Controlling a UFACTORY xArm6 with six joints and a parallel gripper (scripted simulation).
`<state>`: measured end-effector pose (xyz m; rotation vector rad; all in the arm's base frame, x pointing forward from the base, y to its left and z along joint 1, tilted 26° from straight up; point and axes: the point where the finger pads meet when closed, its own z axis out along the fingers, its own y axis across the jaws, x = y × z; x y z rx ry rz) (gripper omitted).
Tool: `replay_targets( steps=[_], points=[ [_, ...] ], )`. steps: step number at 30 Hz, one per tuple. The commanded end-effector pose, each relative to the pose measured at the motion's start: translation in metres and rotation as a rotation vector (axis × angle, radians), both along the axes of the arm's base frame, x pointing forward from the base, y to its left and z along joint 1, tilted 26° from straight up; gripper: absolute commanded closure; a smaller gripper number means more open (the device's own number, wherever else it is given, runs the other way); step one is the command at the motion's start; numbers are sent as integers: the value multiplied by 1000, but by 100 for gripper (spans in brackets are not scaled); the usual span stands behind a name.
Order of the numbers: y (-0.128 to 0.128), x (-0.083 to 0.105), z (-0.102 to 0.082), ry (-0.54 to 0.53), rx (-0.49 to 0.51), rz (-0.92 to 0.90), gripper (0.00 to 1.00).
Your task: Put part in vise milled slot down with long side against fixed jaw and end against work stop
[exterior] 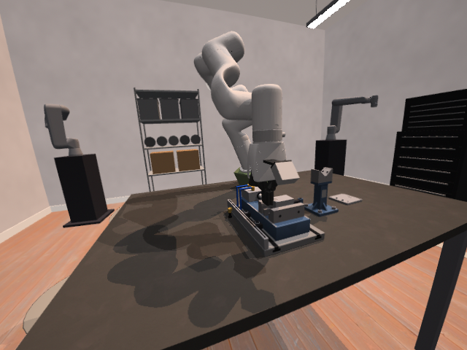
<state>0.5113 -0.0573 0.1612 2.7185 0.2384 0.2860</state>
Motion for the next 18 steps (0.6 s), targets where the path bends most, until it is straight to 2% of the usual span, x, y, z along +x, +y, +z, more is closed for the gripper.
replay_targets(
  steps=[1,18],
  points=[
    [2,1,1,-4,0,1,100],
    [5,0,0,-4,0,1,100]
  ],
)
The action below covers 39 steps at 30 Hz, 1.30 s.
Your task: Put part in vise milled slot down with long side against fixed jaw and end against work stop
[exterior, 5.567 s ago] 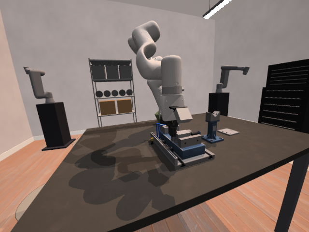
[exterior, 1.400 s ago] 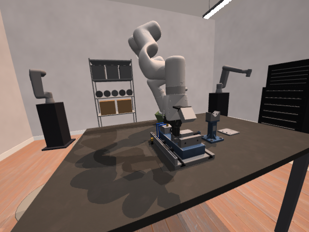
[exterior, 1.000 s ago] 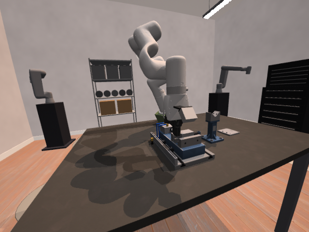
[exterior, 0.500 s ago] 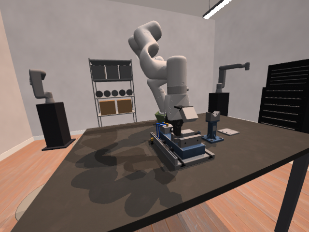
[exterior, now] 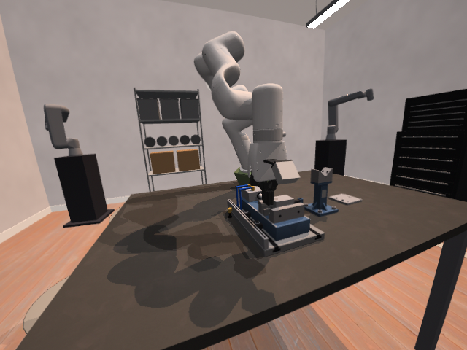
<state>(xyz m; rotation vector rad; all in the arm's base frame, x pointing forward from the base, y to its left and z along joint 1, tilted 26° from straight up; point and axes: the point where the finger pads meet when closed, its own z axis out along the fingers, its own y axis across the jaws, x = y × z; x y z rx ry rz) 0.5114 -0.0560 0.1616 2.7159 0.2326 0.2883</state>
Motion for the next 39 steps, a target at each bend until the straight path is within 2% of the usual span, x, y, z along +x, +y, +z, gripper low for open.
replay_targets(
  steps=[1,39],
  points=[
    [4,0,-1,-1,3,5,100],
    [8,0,-2,-1,3,5,100]
  ],
)
